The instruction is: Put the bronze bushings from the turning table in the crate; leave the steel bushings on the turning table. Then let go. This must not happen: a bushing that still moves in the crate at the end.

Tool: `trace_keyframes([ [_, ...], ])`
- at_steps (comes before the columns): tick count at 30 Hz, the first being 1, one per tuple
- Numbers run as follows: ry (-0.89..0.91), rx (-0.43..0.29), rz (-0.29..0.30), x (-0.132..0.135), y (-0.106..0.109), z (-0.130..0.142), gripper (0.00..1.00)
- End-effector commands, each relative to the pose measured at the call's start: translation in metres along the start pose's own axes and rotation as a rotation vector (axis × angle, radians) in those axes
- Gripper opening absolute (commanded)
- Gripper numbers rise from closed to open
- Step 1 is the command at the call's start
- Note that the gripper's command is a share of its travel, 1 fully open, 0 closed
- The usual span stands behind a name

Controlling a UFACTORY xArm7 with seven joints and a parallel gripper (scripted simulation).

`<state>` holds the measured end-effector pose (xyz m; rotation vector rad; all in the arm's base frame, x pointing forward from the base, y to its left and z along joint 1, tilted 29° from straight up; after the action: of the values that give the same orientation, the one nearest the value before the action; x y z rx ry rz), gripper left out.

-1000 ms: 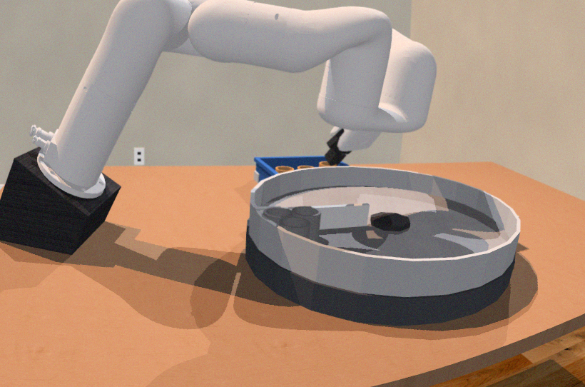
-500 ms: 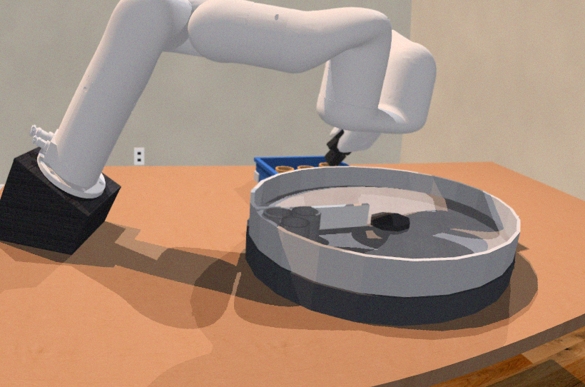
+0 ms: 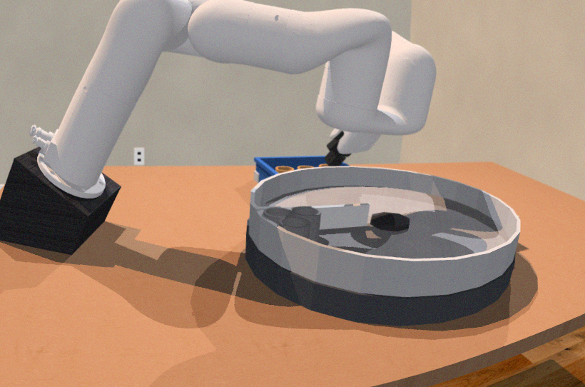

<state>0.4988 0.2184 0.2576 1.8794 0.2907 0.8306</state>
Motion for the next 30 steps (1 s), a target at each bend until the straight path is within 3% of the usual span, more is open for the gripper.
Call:
trace_keyframes([
  [1, 0.003, 0.001, 0.003, 0.0009, 0.0012, -0.0013, 0.0],
  [11, 0.003, 0.001, 0.003, 0.0009, 0.0012, -0.0013, 0.0],
  [12, 0.003, 0.001, 0.003, 0.0009, 0.0012, -0.0013, 0.11],
  [30, 0.003, 0.001, 0.003, 0.0009, 0.0012, -0.0013, 0.11],
])
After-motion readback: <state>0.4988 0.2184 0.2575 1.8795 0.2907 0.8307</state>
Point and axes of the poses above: the point where the finger pads meet when closed, its own y axis back along the fingers, its own x axis across the jaws, z = x × y, the point moved 9 cm from there along y, back along the fingers, and after that the axes turned 10 degrees about y, right-handed, at the moved point
